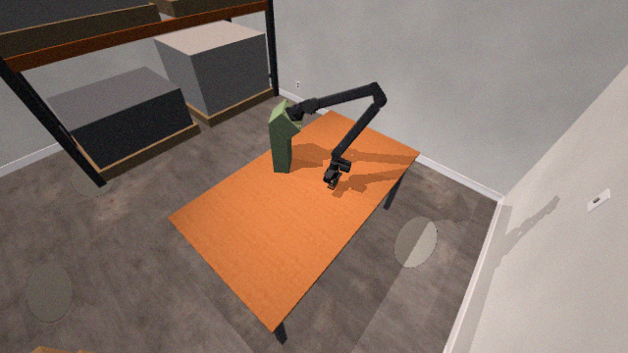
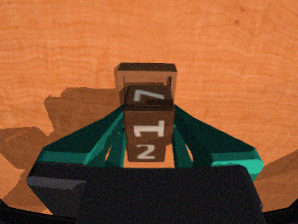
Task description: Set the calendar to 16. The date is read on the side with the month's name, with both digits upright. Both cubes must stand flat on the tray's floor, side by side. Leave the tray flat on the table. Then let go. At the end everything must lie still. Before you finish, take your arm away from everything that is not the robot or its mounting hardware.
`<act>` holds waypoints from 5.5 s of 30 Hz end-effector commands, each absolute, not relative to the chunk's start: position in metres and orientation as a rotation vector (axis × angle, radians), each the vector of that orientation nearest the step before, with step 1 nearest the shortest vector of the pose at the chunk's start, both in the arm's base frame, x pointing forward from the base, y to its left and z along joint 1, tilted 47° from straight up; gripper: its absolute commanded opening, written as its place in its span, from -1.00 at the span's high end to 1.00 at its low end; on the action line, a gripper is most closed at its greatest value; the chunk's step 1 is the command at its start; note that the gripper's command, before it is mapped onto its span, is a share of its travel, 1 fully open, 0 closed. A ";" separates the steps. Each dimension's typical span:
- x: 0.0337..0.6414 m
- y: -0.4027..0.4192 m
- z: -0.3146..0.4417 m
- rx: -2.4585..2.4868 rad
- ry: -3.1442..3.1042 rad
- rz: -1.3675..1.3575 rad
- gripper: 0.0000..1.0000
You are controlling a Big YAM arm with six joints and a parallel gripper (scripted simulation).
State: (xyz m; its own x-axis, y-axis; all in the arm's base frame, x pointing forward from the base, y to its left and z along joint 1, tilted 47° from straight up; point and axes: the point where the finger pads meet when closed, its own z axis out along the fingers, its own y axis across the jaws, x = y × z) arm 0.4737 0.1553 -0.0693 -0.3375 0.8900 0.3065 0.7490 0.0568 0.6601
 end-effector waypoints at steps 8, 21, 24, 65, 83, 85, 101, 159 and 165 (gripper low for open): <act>0.468 0.143 -0.065 1.695 2.133 1.131 0.44; 0.466 0.142 -0.065 1.697 2.134 1.129 0.44; 0.460 0.140 -0.062 1.701 2.139 1.126 0.44; 0.430 0.098 -0.018 1.529 2.221 1.085 0.44; 0.447 0.059 -0.037 0.788 2.430 0.886 0.44; 0.449 0.054 -0.039 0.693 2.443 0.858 0.44; 0.459 0.019 -0.056 0.091 2.448 0.665 0.44; 0.504 0.020 -0.116 -0.554 2.297 0.432 0.44; 0.514 0.028 -0.128 -0.554 2.297 0.433 0.44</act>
